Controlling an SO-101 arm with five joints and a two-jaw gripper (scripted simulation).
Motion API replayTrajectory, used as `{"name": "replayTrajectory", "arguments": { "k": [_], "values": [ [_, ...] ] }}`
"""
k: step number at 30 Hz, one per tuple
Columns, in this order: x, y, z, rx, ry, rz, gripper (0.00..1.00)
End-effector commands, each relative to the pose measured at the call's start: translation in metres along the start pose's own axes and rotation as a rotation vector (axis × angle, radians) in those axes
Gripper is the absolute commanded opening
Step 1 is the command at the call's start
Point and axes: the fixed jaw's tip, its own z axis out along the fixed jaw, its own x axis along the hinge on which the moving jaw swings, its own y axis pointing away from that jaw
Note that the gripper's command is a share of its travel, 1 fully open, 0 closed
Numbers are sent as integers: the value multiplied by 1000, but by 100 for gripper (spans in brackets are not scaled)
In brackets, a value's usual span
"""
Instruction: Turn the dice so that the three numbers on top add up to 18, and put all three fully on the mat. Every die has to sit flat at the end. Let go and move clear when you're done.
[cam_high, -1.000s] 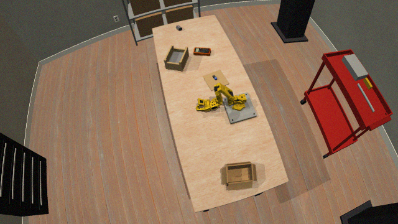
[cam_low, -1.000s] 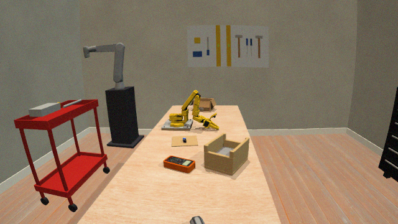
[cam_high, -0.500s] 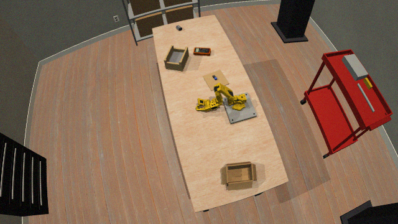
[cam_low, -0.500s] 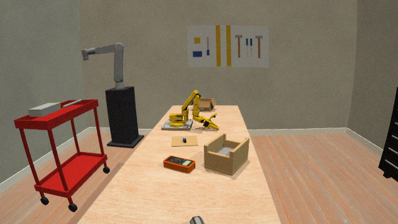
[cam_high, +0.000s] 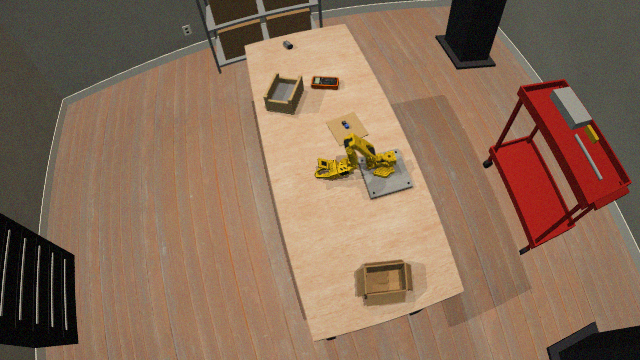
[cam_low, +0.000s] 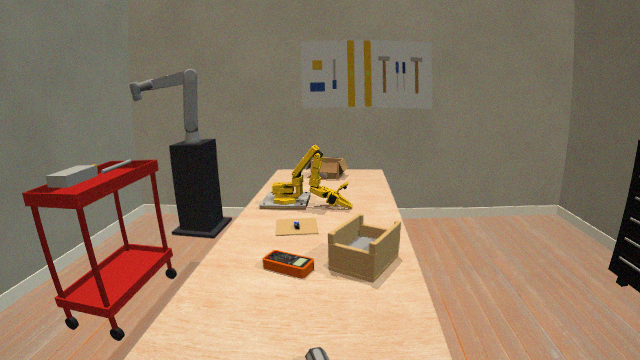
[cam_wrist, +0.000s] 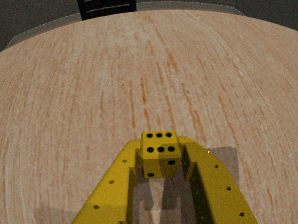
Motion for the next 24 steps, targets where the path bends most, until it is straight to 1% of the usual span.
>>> {"name": "replayTrajectory", "arguments": {
  "k": [1,7,16,24],
  "values": [
    [2,-2,0,6,5,14,0],
    [2,-2,0,6,5,14,0],
    [2,-2,0,6,5,14,7],
    [2,-2,0,6,5,14,8]
  ]
}}
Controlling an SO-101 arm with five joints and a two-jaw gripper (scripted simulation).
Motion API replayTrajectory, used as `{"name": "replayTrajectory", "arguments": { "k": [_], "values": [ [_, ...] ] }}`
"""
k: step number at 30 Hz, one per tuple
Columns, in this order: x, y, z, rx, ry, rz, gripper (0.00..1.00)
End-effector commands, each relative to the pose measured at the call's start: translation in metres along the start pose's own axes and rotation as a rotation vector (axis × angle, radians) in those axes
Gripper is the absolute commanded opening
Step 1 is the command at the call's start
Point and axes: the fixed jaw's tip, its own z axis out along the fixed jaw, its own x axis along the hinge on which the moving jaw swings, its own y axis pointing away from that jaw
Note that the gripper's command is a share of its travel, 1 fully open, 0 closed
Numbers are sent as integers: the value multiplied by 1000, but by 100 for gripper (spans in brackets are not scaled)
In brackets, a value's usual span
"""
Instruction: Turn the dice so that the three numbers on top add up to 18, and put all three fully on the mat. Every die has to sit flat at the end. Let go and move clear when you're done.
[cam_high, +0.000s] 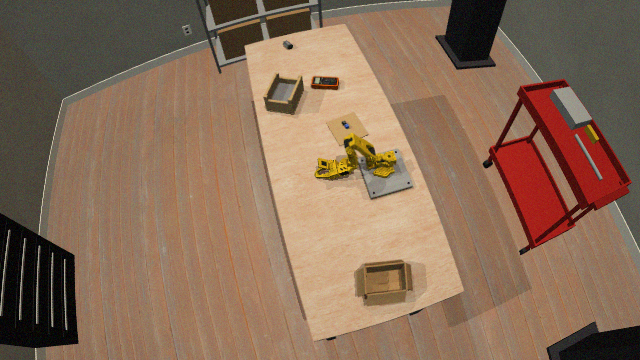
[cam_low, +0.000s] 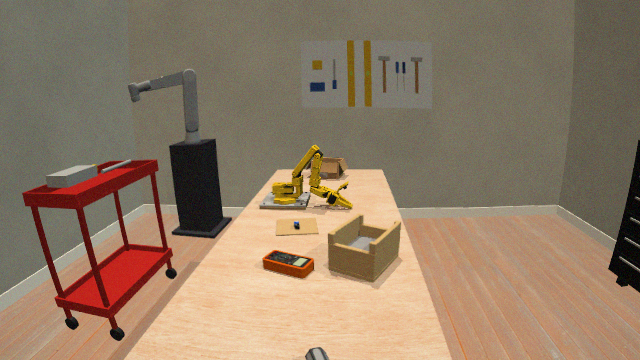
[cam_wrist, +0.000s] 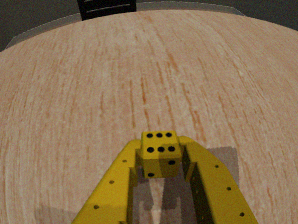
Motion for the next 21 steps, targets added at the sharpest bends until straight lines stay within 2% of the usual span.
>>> {"name": "replayTrajectory", "arguments": {
  "k": [1,21],
  "values": [
    [2,-2,0,6,5,14,8],
    [2,-2,0,6,5,14,24]
  ]
}}
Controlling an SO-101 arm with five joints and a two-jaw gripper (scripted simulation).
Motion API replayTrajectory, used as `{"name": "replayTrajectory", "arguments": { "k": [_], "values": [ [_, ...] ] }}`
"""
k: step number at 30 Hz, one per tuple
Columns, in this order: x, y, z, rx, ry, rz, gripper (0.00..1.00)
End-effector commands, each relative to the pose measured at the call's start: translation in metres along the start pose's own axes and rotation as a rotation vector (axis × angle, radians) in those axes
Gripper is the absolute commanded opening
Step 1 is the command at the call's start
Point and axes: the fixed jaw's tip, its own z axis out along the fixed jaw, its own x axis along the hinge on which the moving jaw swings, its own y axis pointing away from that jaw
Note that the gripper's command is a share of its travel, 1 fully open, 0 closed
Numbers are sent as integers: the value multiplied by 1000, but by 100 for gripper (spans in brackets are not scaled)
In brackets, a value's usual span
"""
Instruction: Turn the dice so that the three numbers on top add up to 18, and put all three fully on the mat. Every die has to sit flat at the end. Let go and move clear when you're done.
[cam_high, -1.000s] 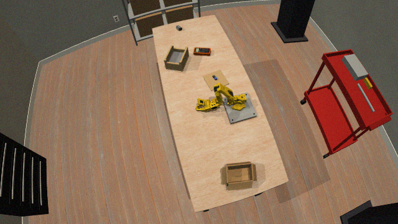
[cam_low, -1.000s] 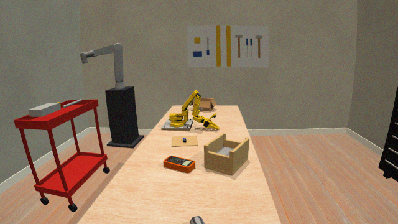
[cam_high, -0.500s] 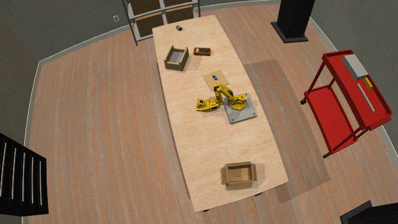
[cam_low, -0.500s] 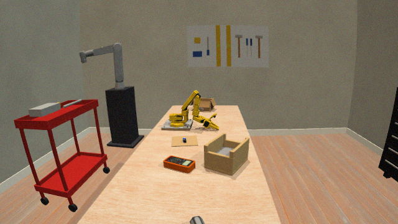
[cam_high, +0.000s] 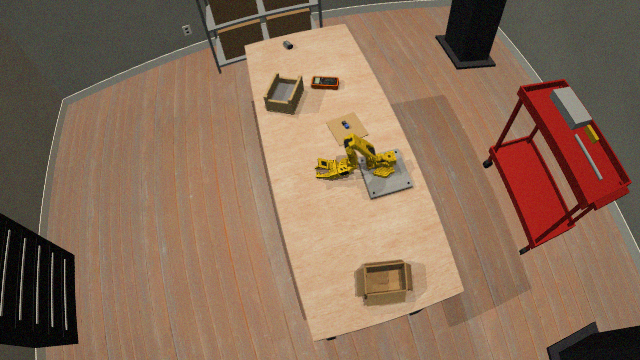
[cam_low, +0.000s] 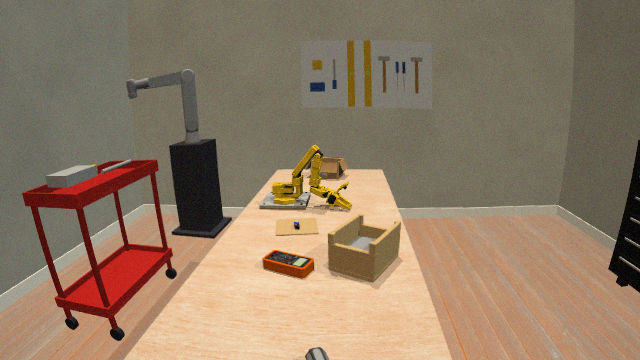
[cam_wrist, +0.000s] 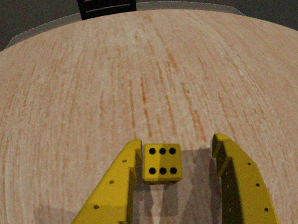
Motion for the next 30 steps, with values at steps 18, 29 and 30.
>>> {"name": "replayTrajectory", "arguments": {
  "k": [18,29,30],
  "values": [
    [-5,-2,0,6,4,14,27],
    [-30,-2,-8,6,4,14,27],
    [-32,-2,-10,6,4,14,27]
  ]
}}
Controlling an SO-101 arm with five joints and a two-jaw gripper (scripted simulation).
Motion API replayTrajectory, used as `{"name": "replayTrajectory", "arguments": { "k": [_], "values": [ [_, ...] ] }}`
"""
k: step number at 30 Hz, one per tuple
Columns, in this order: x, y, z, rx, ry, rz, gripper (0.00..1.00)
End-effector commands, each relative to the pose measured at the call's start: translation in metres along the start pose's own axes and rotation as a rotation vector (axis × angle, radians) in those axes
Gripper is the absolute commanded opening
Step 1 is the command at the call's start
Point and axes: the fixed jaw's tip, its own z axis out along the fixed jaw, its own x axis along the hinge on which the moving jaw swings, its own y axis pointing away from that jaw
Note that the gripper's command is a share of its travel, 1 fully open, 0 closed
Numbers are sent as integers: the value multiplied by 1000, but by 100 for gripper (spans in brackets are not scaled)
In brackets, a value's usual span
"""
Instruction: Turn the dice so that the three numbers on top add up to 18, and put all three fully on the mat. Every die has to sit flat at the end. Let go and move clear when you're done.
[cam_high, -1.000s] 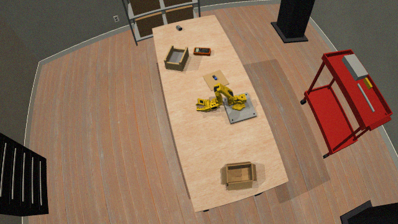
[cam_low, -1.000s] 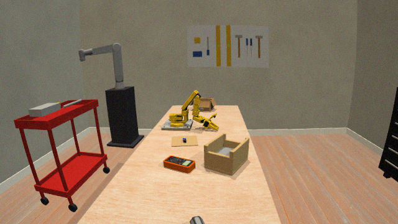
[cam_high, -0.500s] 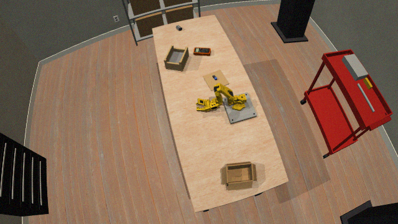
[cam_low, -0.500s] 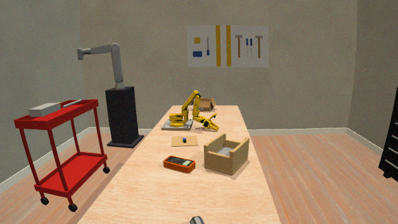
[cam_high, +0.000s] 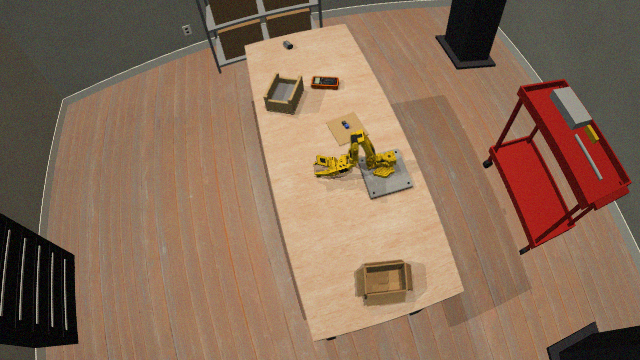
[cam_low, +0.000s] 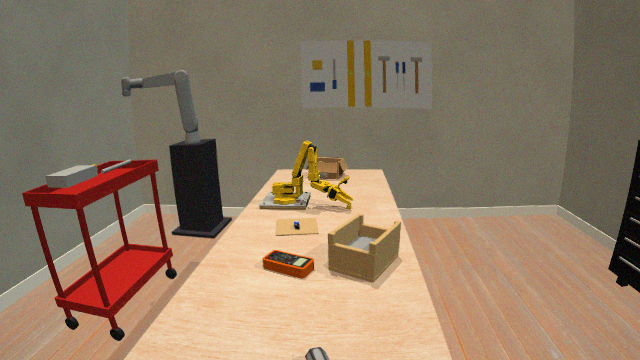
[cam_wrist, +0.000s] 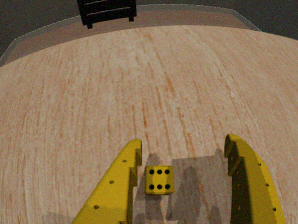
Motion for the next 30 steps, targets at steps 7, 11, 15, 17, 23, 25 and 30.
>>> {"name": "replayTrajectory", "arguments": {
  "k": [7,11,15,17,23,25,30],
  "values": [
    [-20,-2,-11,6,13,13,27],
    [-21,-2,-12,6,13,13,27],
    [-21,-2,-12,6,13,13,27],
    [-21,-2,-12,6,13,13,27],
    [-21,-2,-12,6,13,13,27],
    [-21,-2,-12,6,13,13,27],
    [-21,-2,-12,6,13,13,27]
  ]
}}
